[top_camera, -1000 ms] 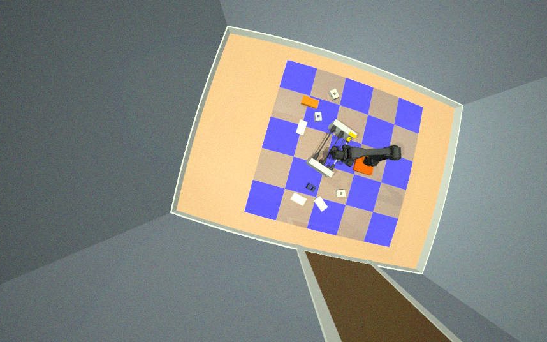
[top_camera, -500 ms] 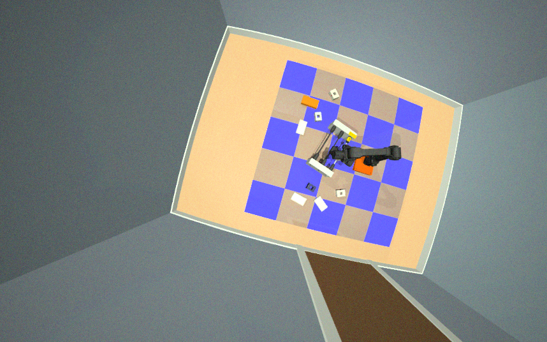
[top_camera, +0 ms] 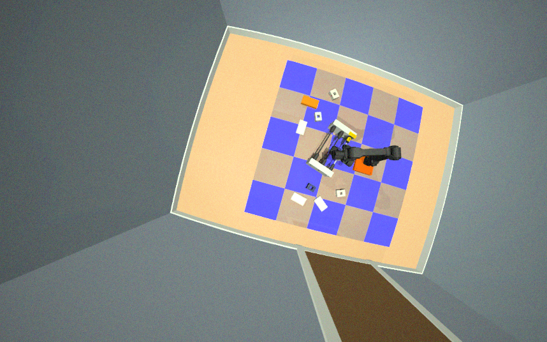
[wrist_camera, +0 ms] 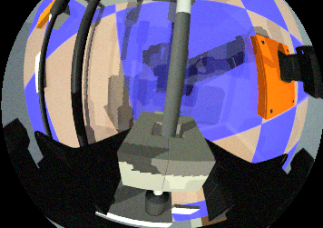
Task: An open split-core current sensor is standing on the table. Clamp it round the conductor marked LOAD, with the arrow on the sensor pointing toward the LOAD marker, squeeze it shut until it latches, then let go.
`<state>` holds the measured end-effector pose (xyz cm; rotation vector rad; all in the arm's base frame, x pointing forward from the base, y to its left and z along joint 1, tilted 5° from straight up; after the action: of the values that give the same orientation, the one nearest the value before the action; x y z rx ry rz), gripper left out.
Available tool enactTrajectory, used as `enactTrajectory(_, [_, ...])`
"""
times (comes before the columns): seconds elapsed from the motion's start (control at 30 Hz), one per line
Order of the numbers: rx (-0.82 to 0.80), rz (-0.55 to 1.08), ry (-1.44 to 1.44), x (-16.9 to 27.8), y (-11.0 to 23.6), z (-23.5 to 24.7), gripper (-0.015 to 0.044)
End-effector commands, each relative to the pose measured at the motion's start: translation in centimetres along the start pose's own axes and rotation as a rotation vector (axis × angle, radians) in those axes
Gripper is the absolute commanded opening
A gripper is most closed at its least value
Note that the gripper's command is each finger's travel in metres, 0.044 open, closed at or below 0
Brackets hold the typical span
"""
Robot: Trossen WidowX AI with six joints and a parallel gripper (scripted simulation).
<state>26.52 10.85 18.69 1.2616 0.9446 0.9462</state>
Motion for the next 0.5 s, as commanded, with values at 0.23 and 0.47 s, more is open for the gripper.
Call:
enactTrajectory(0.23, [0.001, -0.001, 0.0, 0.0, 0.01, -0.01, 0.026])
enactTrajectory(0.47, [0.001, -0.001, 0.0, 0.0, 0.01, -0.01, 0.0286])
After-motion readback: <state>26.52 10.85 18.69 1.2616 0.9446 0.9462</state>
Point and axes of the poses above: the point midway between the two fingers, 35 mm back from their tips, its own y axis back along the fingers, its own z axis across the jaws, x = y × z, the point moved 9 cm from there along y, back along the fingers, and after that the axes turned 11 degrees about -y, right-handed, at the moved point
